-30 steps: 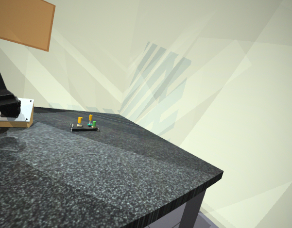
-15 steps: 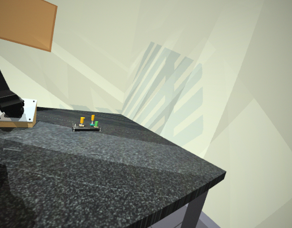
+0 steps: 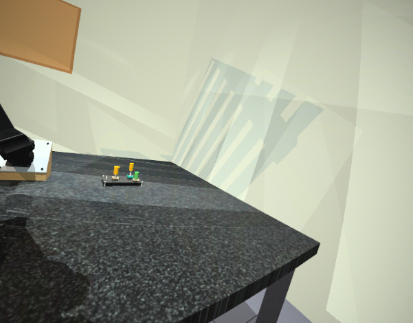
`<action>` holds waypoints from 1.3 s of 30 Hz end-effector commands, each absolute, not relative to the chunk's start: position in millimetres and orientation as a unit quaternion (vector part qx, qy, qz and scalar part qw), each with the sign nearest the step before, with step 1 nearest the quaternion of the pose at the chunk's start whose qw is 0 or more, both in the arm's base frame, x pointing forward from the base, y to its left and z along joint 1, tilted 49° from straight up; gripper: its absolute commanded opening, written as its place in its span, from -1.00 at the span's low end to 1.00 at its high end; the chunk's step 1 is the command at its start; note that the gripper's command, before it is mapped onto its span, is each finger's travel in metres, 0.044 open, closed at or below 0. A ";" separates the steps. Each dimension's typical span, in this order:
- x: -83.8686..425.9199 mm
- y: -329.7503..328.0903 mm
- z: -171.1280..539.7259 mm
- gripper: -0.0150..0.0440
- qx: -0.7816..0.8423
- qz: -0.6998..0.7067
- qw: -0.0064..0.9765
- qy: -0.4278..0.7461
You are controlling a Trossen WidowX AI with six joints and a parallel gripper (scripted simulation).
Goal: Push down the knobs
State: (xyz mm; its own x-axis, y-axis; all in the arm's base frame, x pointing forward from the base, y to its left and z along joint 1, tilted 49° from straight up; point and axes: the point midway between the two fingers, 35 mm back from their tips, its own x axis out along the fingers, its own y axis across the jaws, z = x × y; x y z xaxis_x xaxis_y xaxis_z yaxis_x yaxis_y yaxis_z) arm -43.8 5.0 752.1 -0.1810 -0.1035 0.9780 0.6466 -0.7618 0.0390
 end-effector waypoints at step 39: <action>213.2 -153.5 657.3 -0.49 -0.508 -0.480 0.702 -0.136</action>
State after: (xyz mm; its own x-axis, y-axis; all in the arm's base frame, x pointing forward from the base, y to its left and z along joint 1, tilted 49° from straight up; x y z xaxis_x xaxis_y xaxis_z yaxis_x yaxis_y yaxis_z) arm 187.4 -145.3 673.7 0.4468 -0.5135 0.7326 0.8370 -0.0493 -0.5450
